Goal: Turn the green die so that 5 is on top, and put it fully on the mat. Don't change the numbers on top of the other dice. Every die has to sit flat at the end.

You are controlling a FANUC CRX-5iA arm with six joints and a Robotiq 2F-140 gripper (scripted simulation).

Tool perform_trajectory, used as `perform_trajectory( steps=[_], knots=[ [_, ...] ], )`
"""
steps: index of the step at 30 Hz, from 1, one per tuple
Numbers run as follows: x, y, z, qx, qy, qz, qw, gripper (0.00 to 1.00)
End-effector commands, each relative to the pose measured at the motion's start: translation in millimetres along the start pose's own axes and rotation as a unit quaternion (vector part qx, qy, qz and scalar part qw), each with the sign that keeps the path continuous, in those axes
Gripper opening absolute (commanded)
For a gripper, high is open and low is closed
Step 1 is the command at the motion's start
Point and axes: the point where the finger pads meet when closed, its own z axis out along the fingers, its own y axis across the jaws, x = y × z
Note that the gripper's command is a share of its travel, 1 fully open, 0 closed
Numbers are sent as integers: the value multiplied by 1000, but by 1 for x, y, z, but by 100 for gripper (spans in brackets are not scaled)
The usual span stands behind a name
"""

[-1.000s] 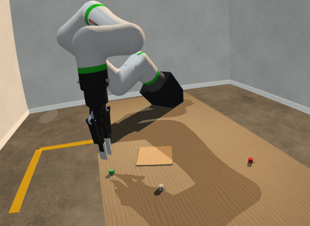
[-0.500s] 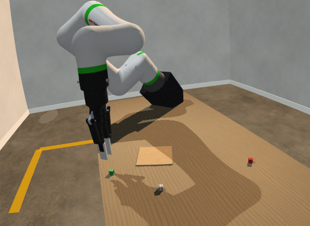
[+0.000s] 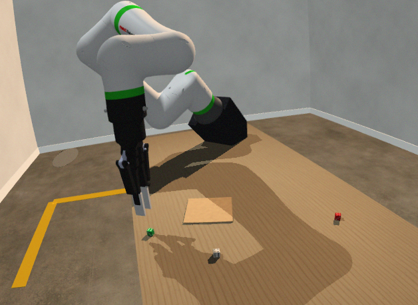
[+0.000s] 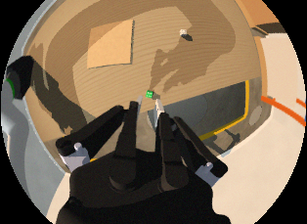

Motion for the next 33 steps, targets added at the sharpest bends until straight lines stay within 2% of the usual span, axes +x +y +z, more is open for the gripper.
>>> perform_trajectory(
  steps=[1, 11, 33],
  knots=[
    [0, 0, 1, 0, 0, 0, 1000, 27],
    [0, 0, 7, 0, 0, 0, 1000, 27],
    [0, 0, 37, 0, 0, 0, 1000, 27]
  ],
)
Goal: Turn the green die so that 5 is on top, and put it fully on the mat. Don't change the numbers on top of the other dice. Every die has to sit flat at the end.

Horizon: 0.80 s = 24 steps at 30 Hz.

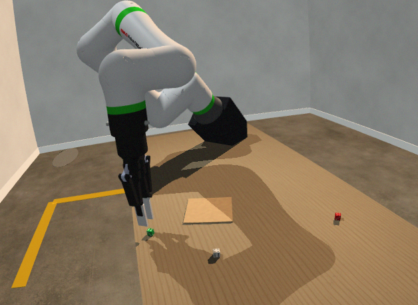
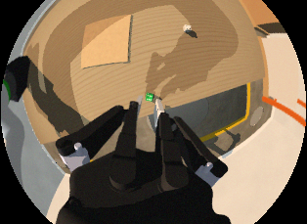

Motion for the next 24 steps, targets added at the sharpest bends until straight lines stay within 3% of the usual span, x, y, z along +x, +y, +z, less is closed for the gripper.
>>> perform_trajectory(
  steps=[1, 24],
  knots=[
    [0, 0, 5, 0, 0, 0, 1000, 27],
    [0, 0, 18, 0, 0, 0, 1000, 27]
  ],
)
